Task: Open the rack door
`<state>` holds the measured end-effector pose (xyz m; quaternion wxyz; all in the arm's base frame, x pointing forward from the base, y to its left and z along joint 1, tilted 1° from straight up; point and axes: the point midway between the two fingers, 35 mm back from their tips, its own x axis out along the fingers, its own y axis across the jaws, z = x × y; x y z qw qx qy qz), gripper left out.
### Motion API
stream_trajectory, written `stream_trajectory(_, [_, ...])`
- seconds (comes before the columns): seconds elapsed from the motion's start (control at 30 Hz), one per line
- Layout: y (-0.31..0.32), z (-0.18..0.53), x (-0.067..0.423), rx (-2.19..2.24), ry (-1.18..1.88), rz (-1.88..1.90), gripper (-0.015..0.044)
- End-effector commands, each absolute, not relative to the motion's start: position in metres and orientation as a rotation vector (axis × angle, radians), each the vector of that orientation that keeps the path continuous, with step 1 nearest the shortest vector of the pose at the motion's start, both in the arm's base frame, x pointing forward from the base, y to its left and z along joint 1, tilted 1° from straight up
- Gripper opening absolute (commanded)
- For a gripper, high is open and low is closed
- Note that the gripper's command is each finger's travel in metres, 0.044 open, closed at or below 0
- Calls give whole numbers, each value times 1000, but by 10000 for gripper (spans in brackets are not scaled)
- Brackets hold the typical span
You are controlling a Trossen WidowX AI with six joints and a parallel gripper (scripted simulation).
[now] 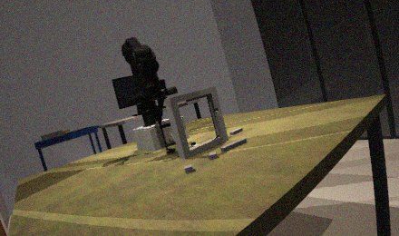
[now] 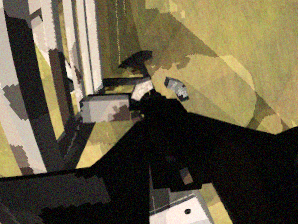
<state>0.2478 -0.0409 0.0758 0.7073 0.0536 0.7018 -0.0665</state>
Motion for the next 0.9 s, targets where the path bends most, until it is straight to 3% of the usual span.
stream_trajectory(0.0, [-45, 76, 249, 66, 1560, -90, 16])
stream_trajectory(0.87, [-93, 77, 264, -235, 1553, 203, 16])
